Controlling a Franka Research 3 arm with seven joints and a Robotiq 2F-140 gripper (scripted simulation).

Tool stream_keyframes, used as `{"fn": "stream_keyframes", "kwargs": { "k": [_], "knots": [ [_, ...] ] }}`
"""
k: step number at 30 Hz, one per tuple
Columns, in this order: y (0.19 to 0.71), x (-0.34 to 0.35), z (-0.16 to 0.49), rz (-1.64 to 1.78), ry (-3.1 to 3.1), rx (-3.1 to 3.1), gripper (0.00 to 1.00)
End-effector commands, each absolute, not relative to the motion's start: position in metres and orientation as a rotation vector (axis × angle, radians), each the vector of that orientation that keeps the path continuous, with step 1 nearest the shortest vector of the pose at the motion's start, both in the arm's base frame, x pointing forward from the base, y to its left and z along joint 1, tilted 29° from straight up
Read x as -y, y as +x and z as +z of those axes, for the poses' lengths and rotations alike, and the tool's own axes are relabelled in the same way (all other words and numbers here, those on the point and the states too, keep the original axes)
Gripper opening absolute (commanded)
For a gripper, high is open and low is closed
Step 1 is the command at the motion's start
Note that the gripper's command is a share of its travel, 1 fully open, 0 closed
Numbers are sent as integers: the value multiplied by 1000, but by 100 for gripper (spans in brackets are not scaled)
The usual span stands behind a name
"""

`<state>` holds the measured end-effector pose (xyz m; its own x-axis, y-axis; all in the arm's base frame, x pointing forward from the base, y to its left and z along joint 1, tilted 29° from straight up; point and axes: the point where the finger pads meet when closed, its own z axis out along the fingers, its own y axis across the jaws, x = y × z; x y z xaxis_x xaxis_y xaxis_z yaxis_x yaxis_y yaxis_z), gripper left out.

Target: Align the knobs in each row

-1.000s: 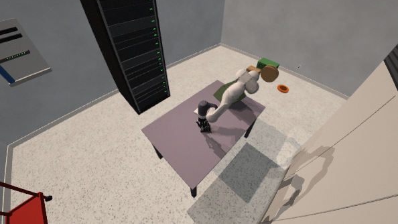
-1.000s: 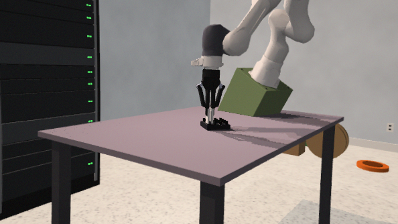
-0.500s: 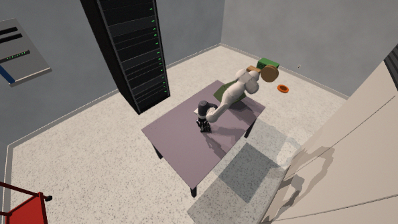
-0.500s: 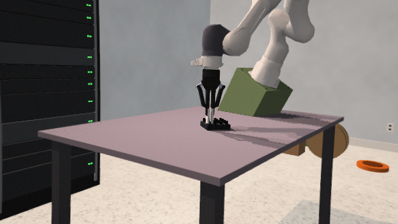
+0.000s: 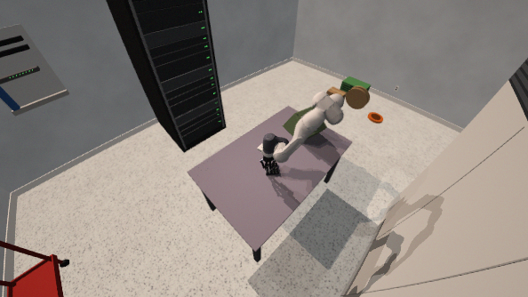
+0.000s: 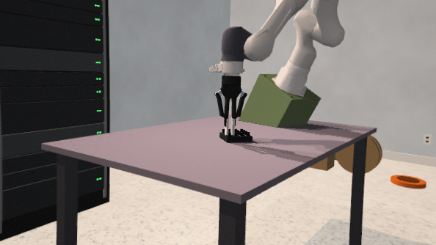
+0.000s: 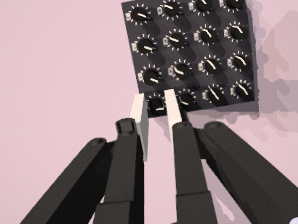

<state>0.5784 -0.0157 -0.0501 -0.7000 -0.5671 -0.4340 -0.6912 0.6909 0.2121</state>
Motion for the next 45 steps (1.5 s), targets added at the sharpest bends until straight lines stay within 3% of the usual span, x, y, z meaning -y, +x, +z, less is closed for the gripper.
{"fn": "stream_keyframes", "kwargs": {
  "k": [1,45],
  "knots": [
    [578,15,-50,524,-984,-2571,12],
    [572,32,-17,524,-984,-2571,12]
  ]
}}
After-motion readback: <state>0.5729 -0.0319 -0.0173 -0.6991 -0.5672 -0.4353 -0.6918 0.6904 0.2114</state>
